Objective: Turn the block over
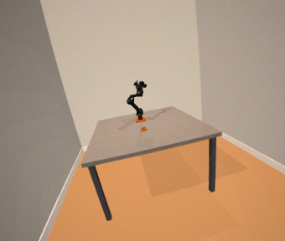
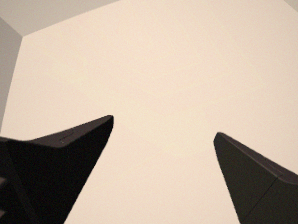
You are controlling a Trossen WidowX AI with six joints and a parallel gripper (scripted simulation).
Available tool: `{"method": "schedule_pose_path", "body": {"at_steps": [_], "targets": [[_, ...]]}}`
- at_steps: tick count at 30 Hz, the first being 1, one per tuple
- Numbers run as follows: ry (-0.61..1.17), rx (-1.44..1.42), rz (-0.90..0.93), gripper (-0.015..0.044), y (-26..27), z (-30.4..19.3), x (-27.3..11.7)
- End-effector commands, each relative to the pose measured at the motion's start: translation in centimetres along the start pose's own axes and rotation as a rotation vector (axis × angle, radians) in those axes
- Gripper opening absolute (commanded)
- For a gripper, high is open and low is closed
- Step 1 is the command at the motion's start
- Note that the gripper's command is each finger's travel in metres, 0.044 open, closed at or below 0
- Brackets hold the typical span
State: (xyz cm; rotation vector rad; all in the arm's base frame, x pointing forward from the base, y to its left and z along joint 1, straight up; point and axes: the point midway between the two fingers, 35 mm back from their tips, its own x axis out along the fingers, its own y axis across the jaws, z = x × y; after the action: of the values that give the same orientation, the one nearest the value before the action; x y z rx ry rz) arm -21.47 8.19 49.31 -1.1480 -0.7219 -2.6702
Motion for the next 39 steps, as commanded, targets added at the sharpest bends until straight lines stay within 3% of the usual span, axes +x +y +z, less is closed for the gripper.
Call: {"method": "schedule_pose_path", "body": {"at_steps": [1,11,18,30,39], "targets": [[-0.001,-0.001,-0.006,0.0426,-0.2,0.1,0.0],[-0.017,-0.164,-0.388,0.044,-10.5,3.8,-0.5],[-0.025,-0.317,-0.758,0.044,-19.1,9.1,-4.7],[-0.069,-0.476,-1.312,0.044,-26.2,19.2,-17.5],[-0.106,-0.461,-1.795,0.044,-26.2,26.1,-31.8]]}}
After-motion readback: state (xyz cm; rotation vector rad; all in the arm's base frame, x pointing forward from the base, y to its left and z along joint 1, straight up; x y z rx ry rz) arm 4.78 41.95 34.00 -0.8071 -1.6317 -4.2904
